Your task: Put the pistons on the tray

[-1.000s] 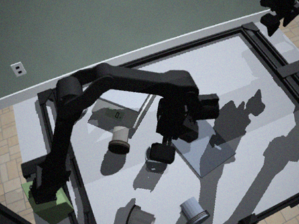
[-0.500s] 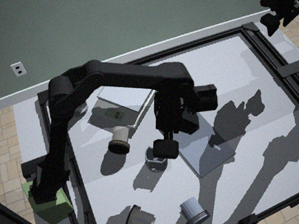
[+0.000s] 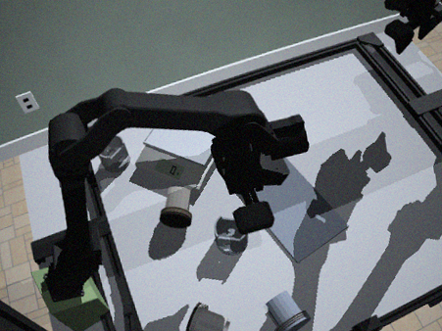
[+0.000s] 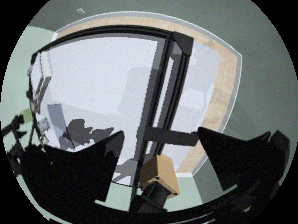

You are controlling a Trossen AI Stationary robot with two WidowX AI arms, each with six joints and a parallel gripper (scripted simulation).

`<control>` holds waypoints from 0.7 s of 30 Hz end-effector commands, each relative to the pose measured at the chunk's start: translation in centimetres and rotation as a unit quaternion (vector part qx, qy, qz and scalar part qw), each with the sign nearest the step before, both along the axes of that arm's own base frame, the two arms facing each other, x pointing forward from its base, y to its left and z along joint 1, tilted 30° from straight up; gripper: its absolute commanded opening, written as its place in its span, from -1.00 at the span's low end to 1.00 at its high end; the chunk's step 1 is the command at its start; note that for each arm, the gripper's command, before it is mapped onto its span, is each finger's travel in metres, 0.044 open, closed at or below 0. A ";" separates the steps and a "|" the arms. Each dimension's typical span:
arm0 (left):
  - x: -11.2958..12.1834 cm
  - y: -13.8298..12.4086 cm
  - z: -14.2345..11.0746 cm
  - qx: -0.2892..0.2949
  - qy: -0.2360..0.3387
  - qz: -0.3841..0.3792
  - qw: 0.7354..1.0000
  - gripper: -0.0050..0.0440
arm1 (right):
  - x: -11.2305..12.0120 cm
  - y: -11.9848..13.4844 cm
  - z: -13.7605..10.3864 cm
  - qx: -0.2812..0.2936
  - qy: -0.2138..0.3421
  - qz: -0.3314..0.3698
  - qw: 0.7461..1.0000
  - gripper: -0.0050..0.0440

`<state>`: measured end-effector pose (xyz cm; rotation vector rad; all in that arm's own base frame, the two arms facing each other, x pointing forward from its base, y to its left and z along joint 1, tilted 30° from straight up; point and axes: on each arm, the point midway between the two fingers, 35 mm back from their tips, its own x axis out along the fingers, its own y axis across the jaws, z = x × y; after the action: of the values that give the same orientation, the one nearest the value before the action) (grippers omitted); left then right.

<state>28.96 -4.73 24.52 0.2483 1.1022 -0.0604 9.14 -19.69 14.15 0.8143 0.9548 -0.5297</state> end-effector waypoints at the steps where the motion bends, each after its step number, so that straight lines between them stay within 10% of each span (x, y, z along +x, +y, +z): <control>1: -0.2 0.1 0.0 -0.031 -0.023 0.035 0.999 0.75 | 0.1 0.0 0.0 0.000 -0.002 0.002 1.000 1.00; 21: -0.4 1.6 -0.8 -0.059 -0.019 0.083 0.995 0.75 | 0.1 0.0 0.0 0.000 -0.002 0.002 1.000 1.00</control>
<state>28.79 -4.29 24.08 0.0968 1.0521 -0.0071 9.14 -19.69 14.15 0.8143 0.9548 -0.5297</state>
